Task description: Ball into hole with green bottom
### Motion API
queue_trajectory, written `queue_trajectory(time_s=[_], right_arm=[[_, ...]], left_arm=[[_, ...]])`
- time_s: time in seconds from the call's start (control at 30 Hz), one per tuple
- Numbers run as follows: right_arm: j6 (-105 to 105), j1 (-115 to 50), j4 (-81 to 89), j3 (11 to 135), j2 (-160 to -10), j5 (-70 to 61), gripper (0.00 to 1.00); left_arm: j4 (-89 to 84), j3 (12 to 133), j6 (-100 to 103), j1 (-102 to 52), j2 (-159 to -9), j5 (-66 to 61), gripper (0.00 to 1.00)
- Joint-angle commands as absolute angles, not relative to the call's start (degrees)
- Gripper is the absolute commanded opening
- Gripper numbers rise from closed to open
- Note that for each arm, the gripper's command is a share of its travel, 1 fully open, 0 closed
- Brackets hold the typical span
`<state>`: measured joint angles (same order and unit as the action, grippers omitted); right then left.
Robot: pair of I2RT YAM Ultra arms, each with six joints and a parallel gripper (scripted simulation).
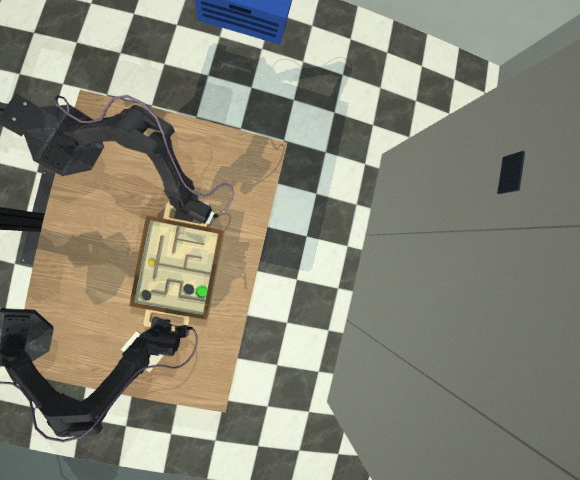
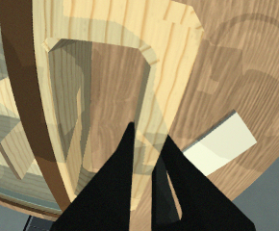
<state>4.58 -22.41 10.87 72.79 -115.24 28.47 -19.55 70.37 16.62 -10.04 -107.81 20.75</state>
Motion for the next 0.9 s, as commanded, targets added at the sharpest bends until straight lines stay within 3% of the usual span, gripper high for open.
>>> queue_trajectory(time_s=[0.0, 0.13, 0.33, 0.5, 0.53, 0.7, 0.87], right_arm=[[4.26, -23.74, 7.0, 70.64, -111.89, 32.31, 0.0], [2.0, -21.91, 1.09, 67.31, -110.71, 28.3, 0.0], [2.56, -20.12, 10.33, 73.68, -113.65, 24.78, 0.0], [4.77, -21.87, 13.83, 75.96, -115.58, 28.16, 0.0], [4.65, -22.48, 8.29, 73.96, -112.59, 30.36, 0.0], [4.52, -23.79, 4.28, 68.45, -111.31, 32.97, 0.0], [2.93, -21.62, 9.24, 71.66, -110.75, 27.37, 0.0]], left_arm=[[-14.2, 67.73, 14.97, -9.18, -105.49, 20.73, 0.0], [-13.8, 64.74, 17.13, -11.81, -104.24, 24.96, 0.0], [-25.63, 71.84, 18.82, -12.85, -104.4, 26.06, 0.0], [-25.25, 73.62, 17.19, -10.24, -108.2, 22.03, 0.0], [-17.65, 70.54, 15.49, -9.97, -105.57, 21.64, 0.0], [-10.95, 64.81, 14.28, -9.24, -104.61, 20.2, 0.0], [-20.83, 68.73, 17.47, -11.61, -103.98, 24.25, 0.0]])
